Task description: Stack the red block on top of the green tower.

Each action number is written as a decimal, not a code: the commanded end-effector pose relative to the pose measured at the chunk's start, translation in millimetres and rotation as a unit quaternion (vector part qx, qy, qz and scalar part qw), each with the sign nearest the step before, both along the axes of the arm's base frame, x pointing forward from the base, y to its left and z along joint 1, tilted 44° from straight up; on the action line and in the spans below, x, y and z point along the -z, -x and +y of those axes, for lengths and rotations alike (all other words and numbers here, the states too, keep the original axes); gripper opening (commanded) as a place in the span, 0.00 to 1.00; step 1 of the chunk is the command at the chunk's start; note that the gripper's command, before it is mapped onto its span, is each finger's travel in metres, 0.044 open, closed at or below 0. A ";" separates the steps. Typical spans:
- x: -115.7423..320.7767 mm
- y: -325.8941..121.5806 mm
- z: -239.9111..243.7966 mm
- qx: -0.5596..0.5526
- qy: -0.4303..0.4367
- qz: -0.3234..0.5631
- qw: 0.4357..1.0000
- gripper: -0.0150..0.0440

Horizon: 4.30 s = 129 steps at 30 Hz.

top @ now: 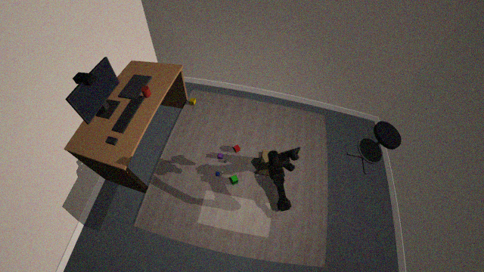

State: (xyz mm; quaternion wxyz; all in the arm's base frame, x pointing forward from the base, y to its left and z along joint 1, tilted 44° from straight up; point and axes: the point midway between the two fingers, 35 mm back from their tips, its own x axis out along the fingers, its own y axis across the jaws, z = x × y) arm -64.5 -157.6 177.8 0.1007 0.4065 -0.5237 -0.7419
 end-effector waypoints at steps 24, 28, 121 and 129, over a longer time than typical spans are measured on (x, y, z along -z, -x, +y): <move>40.8 -112.5 -45.5 -0.401 -0.409 0.081 0.816 1.00; 50.4 -134.7 -48.2 -0.469 -0.457 0.090 0.750 1.00; 256.3 -358.8 91.9 -0.923 -0.366 -0.022 -0.116 1.00; 264.5 -358.3 100.3 -0.923 -0.366 -0.022 -0.116 1.00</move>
